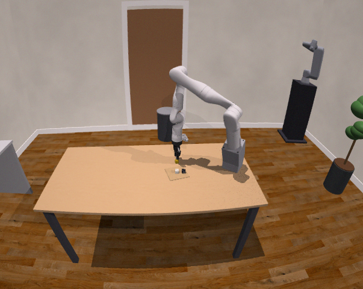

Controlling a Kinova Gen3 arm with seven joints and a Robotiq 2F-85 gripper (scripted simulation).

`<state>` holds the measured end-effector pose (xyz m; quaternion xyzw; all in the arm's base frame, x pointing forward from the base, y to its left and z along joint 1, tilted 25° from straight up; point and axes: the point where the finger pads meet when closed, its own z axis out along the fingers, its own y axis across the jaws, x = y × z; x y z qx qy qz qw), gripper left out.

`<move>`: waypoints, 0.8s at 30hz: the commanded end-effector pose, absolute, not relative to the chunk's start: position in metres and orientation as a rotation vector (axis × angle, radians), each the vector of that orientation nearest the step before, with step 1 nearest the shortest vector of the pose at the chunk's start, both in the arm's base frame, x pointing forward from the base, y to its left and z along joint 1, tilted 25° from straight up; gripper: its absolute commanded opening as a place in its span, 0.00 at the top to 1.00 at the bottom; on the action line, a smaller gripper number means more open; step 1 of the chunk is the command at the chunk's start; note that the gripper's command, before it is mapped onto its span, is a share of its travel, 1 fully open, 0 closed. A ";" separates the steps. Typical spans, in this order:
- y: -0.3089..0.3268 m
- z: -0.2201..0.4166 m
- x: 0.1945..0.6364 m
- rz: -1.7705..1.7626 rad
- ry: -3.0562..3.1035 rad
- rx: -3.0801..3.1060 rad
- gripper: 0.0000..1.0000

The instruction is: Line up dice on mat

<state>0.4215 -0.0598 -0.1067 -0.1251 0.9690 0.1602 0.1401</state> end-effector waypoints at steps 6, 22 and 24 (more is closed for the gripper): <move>-0.056 -0.114 0.422 0.468 2.802 -0.361 0.59; -0.055 -0.116 0.423 0.468 2.802 -0.361 0.59; -0.055 -0.116 0.423 0.468 2.802 -0.361 0.59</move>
